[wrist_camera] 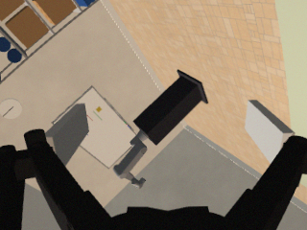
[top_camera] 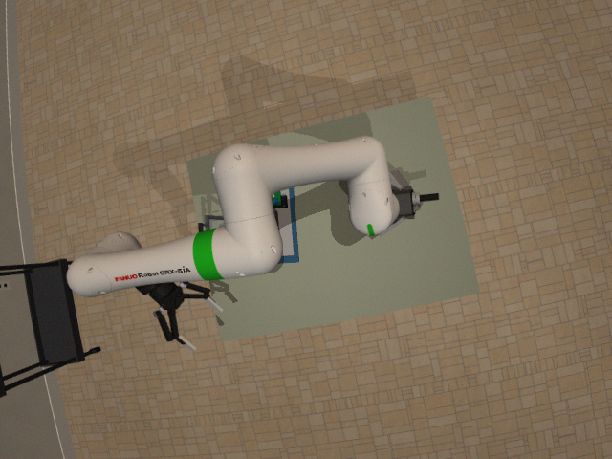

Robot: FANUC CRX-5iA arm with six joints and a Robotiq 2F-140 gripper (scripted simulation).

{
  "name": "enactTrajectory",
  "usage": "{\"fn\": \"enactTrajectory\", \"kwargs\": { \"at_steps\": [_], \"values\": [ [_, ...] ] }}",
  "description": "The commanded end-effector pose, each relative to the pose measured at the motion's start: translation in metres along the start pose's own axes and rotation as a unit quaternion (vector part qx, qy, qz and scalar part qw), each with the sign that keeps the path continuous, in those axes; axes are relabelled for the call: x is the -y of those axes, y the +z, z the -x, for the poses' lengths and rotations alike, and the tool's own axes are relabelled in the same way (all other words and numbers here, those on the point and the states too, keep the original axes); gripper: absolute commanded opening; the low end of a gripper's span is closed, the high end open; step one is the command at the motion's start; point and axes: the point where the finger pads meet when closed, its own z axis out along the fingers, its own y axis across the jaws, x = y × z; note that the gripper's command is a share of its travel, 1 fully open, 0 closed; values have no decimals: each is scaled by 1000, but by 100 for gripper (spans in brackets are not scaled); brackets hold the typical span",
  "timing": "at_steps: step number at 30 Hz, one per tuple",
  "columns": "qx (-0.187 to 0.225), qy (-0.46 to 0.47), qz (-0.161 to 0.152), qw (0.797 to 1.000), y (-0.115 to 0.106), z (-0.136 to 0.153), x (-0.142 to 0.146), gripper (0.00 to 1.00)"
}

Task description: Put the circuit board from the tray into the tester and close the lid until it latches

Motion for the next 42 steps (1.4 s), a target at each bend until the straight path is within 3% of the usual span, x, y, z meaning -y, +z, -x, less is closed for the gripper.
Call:
{"fn": "enactTrajectory", "kwargs": {
  "at_steps": [1,21,28,30,32,34,35,39,40,42],
  "values": [
    [0,0,0,1000,0,0,0,100],
    [1,-8,6,1000,-3,3,-3,100],
    [16,-97,84,992,-36,32,-47,100],
    [18,-105,91,990,-39,35,-51,100],
    [23,-141,123,982,-52,46,-70,100],
    [23,-141,123,982,-52,46,-70,100],
    [26,-164,143,976,-60,53,-81,100],
    [28,-195,169,966,-71,62,-98,100],
    [30,-219,190,957,-79,69,-111,100],
    [30,-219,190,956,-79,69,-111,100]
  ]
}}
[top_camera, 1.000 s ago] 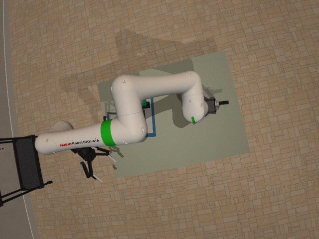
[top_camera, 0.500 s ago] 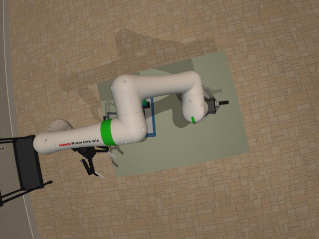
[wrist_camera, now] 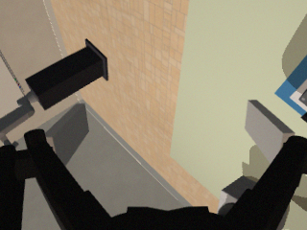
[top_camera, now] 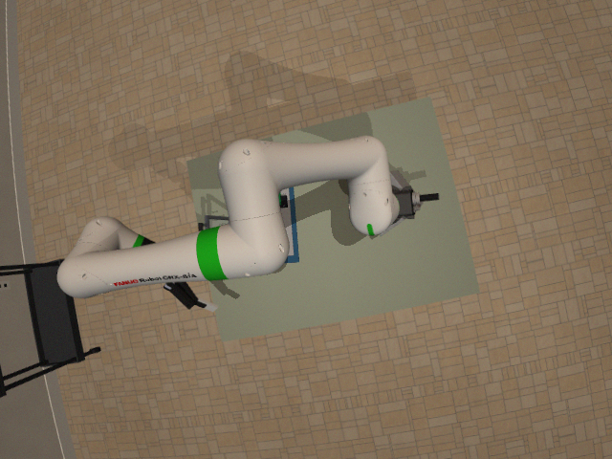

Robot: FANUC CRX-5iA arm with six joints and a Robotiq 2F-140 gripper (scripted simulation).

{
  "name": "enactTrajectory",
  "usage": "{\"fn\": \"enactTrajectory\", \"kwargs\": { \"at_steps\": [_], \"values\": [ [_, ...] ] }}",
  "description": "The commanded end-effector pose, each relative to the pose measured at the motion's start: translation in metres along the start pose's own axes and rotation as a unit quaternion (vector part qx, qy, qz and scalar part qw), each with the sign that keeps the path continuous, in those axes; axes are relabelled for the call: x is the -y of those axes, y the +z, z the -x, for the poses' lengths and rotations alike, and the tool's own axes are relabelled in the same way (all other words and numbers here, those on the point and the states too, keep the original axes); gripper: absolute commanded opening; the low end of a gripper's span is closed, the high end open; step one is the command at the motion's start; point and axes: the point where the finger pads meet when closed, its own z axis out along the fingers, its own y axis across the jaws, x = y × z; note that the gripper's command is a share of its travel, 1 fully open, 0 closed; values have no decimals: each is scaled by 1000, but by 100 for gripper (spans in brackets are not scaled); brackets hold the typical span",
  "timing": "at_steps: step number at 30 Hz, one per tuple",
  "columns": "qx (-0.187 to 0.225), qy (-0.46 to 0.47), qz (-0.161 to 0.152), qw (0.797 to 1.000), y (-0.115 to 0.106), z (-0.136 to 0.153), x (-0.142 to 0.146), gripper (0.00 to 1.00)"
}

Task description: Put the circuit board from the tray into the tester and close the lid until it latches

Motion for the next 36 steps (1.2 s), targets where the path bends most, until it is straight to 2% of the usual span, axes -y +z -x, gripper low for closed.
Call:
{"fn": "enactTrajectory", "kwargs": {
  "at_steps": [1,3,4,6,7,9,10,12,13,15,16,18,20,22,23,27,29,32,33,35,36],
  "values": [
    [-4,-61,55,997,-7,29,-27,100],
    [-4,-61,55,997,-7,29,-27,100],
    [1,-88,79,993,-12,43,-39,100],
    [1,-88,79,993,-12,43,-39,100],
    [6,-117,104,988,-17,58,-51,100],
    [6,-117,104,988,-17,58,-51,100],
    [14,-144,127,981,-23,73,-62,100],
    [14,-146,129,981,-23,74,-63,100],
    [17,-169,150,974,-27,86,-74,100],
    [18,-174,155,972,-28,89,-76,100],
    [21,-196,175,965,-32,100,-86,100],
    [23,-204,181,962,-33,104,-90,100],
    [26,-233,207,950,-38,120,-103,100],
    [27,-233,208,950,-38,120,-103,100],
    [31,-260,232,937,-43,135,-116,100],
    [31,-263,234,936,-43,136,-117,100],
    [37,-308,274,910,-51,161,-139,100],
    [39,-319,284,903,-53,167,-144,100],
    [42,-340,303,889,-57,180,-155,100],
    [43,-345,308,886,-58,182,-157,100],
    [46,-366,327,870,-62,195,-168,100]
  ]
}}
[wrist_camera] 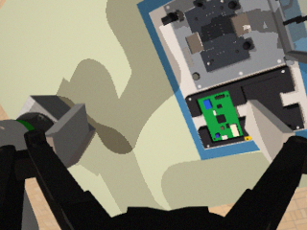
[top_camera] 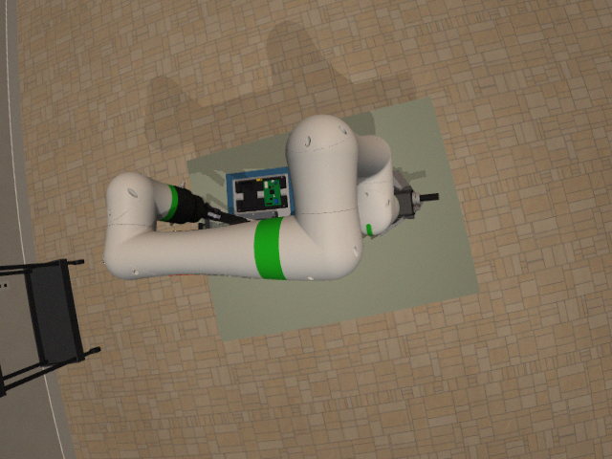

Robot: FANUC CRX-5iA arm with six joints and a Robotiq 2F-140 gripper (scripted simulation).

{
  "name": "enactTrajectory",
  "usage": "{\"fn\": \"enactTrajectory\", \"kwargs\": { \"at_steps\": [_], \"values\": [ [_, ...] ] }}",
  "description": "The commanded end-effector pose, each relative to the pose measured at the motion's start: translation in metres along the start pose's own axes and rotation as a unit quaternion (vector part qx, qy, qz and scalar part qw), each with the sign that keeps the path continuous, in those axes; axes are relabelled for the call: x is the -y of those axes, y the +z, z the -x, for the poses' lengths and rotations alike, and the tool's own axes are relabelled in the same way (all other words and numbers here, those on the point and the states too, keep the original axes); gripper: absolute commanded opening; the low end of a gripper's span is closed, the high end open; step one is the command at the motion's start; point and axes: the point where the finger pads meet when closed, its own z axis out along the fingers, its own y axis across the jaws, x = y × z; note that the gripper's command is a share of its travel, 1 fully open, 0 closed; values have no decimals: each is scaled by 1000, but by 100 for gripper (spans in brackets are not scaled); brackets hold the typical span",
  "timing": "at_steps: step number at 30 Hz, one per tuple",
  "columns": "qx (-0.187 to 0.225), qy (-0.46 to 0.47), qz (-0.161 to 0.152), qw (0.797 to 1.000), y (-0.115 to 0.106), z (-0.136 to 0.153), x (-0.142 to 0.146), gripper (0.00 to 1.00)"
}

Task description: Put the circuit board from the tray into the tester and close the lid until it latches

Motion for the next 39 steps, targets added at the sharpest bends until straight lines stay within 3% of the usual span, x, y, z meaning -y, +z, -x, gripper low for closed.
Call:
{"fn": "enactTrajectory", "kwargs": {
  "at_steps": [1,2,5,10,12,18,27,28,39],
  "values": [
    [0,-52,53,997,3,33,-3,100],
    [0,-52,53,997,3,33,-3,100],
    [6,-97,94,991,5,64,-5,100],
    [6,-115,110,987,6,77,-6,100],
    [9,-145,138,980,8,98,-8,100],
    [14,-181,169,969,10,123,-10,100],
    [17,-192,180,965,10,132,-10,100],
    [17,-192,180,965,10,132,-10,58],
    [17,-192,180,965,10,132,-10,58]
  ]
}}
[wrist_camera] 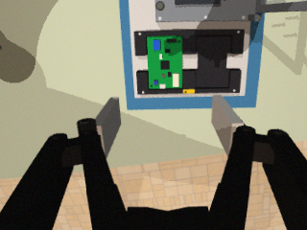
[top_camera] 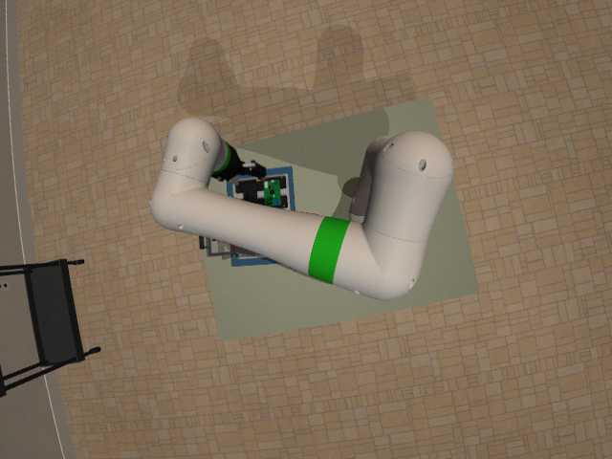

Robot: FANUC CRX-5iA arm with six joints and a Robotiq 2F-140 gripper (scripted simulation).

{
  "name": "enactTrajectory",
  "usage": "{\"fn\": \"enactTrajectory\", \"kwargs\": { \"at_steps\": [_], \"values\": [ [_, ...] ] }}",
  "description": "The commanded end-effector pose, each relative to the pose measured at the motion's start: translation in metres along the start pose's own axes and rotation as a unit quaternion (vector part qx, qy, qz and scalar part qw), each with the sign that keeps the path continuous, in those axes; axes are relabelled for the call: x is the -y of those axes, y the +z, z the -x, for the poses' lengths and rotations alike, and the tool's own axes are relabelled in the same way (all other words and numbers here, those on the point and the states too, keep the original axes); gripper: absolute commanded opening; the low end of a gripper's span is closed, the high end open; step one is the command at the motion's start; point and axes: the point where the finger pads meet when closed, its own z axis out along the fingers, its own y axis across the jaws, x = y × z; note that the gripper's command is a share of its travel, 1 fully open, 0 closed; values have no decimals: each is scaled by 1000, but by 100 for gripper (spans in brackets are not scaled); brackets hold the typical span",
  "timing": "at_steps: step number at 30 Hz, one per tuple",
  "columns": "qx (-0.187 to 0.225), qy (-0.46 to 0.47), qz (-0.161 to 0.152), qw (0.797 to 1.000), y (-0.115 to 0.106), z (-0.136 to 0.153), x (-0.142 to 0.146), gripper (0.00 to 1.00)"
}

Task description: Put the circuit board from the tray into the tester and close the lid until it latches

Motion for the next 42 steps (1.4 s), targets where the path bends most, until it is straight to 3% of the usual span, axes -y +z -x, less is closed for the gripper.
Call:
{"fn": "enactTrajectory", "kwargs": {
  "at_steps": [1,27,36,42],
  "values": [
    [0,0,0,1000,0,0,0,58],
    [0,0,0,1000,2,0,0,58],
    [0,0,0,1000,20,-6,-2,58],
    [0,0,0,1000,54,-15,-5,58]
  ]
}}
